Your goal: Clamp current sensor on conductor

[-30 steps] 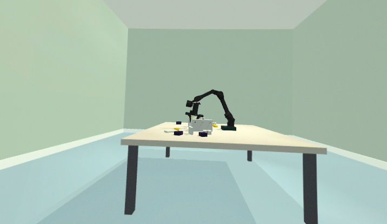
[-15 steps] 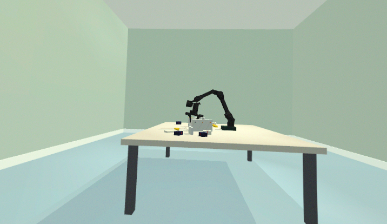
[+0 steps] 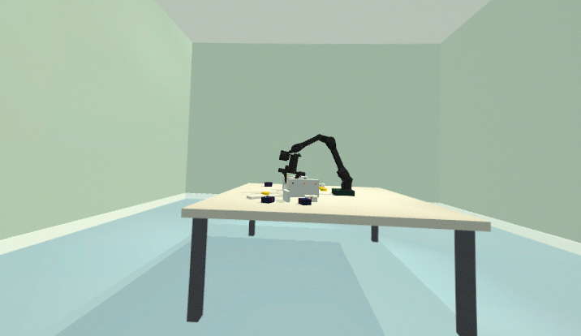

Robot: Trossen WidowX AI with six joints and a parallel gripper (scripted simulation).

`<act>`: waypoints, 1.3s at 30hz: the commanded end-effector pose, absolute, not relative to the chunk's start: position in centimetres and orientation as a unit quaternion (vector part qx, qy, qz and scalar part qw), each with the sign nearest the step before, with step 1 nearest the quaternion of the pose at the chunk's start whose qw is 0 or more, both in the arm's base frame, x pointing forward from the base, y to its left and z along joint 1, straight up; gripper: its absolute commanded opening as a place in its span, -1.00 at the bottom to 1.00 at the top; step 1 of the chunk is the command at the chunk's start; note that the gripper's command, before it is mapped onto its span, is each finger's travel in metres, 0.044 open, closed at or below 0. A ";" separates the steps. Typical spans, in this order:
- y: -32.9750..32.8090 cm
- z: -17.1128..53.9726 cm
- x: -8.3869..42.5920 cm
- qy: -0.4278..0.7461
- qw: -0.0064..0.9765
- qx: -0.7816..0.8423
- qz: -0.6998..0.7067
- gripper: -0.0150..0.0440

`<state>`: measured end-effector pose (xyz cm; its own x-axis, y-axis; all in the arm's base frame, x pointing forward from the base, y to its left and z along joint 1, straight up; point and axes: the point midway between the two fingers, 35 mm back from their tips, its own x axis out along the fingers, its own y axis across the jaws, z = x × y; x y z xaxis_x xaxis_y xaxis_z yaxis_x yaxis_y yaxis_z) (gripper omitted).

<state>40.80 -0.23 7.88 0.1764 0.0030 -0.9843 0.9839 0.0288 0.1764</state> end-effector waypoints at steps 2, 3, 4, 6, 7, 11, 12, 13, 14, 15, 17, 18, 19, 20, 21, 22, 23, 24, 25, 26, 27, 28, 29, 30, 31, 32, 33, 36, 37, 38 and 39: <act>-0.2 7.9 40.8 0.461 0.549 0.535 -0.446 0.42; -0.2 7.9 40.8 0.461 0.549 0.535 -0.446 0.42; -0.2 7.9 40.8 0.461 0.549 0.535 -0.446 0.42; -0.2 7.9 40.8 0.461 0.549 0.535 -0.446 0.42; -0.2 7.9 40.8 0.461 0.549 0.535 -0.446 0.42; -0.2 7.9 40.8 0.461 0.549 0.535 -0.446 0.42; -0.2 7.9 40.8 0.461 0.549 0.535 -0.446 0.42; -0.2 7.9 40.8 0.461 0.549 0.535 -0.446 0.42; -0.2 7.9 40.8 0.461 0.549 0.535 -0.446 0.50; -0.2 7.9 40.8 0.461 0.549 0.535 -0.446 0.59; -0.2 7.9 40.8 0.461 0.549 0.535 -0.446 0.77; -0.2 7.9 40.8 0.461 0.549 0.535 -0.446 0.86; -0.2 7.9 40.8 0.461 0.549 0.535 -0.446 0.95; -0.2 7.9 40.8 0.461 0.549 0.535 -0.446 1.00; -0.2 7.9 40.8 0.461 0.549 0.535 -0.446 1.00; -0.2 7.9 40.8 0.461 0.549 0.535 -0.446 1.00; -0.2 7.9 40.8 0.461 0.549 0.535 -0.446 1.00; -0.2 7.9 40.8 0.461 0.549 0.535 -0.446 1.00; -0.2 7.9 40.8 0.461 0.549 0.535 -0.446 1.00; -0.2 7.9 40.8 0.461 0.549 0.535 -0.446 1.00; -0.2 7.9 40.8 0.461 0.549 0.535 -0.446 1.00; -0.2 7.9 40.8 0.461 0.549 0.535 -0.446 1.00; -0.2 8.2 40.8 0.460 0.550 0.536 -0.445 1.00; -0.3 9.0 40.6 0.458 0.552 0.538 -0.443 1.00; -0.3 10.4 40.3 0.453 0.556 0.542 -0.438 1.00; -0.4 12.1 39.9 0.447 0.560 0.547 -0.433 1.00; -0.5 13.8 39.3 0.441 0.565 0.552 -0.427 1.00; -0.6 17.5 37.9 0.428 0.574 0.562 -0.414 1.00; -0.6 17.7 37.7 0.427 0.575 0.563 -0.413 1.00; -0.6 17.7 37.7 0.427 0.575 0.563 -0.413 1.00; -0.6 17.7 37.7 0.427 0.575 0.563 -0.413 1.00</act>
<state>38.47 -0.63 17.13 0.3008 0.0004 -0.9537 0.9535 0.0194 0.3008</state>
